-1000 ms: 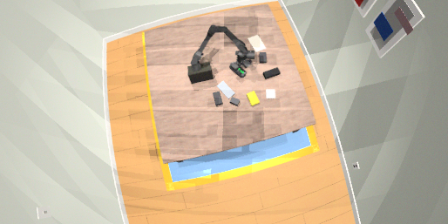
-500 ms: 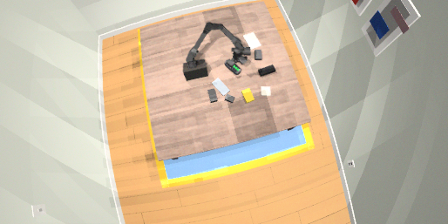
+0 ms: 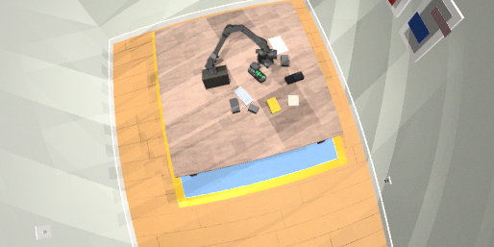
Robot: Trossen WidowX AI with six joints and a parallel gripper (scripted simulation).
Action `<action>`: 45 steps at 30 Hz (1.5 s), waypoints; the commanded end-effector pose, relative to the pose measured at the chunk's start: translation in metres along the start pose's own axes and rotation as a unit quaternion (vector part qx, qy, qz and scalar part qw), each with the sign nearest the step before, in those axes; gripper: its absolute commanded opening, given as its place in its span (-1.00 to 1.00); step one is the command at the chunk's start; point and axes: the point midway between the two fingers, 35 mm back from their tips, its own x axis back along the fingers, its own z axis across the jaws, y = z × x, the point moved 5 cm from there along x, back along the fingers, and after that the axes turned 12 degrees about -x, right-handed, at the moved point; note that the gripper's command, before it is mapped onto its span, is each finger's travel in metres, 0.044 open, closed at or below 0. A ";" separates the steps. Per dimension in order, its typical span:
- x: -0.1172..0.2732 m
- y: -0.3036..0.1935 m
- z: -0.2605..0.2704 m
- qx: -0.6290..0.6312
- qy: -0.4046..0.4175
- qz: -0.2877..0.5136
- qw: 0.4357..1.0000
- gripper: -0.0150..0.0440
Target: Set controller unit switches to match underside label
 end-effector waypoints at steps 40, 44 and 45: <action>0.023 0.000 0.002 0.001 -0.002 -0.001 1.000 0.73; 0.077 -0.002 -0.001 0.001 -0.002 0.000 1.000 0.38; 0.080 -0.002 -0.001 0.001 -0.002 0.000 1.000 0.29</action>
